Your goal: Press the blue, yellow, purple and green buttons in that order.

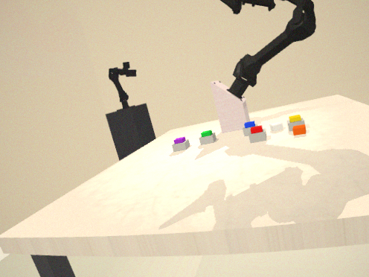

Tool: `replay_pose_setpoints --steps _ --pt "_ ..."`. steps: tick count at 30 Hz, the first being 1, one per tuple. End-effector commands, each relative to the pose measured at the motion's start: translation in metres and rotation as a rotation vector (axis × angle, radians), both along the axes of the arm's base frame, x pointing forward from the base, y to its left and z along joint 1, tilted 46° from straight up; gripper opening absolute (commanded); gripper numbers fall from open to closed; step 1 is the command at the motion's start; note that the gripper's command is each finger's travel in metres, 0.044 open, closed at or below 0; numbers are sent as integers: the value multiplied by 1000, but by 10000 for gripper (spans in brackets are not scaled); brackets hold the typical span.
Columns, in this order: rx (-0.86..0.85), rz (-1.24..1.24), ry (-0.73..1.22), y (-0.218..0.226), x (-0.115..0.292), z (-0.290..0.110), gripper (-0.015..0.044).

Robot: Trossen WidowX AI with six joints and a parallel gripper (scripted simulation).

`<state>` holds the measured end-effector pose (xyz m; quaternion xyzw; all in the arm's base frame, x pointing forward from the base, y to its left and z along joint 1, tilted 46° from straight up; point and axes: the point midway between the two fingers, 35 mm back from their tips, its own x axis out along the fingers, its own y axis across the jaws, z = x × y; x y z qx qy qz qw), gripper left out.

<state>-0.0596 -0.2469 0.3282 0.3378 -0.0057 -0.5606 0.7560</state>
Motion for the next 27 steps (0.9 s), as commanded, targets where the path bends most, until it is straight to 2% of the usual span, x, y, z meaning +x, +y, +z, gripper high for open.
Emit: replay_pose_setpoints --steps 1,5,15,21,27 --pt "2 4 -1 0 1 -1 400" --pt "51 92 -29 -9 21 -16 400" --pt "257 490 -34 -14 116 -83 400" --pt "394 793 31 14 182 -130 400" --pt "525 1105 133 67 234 -174 400"
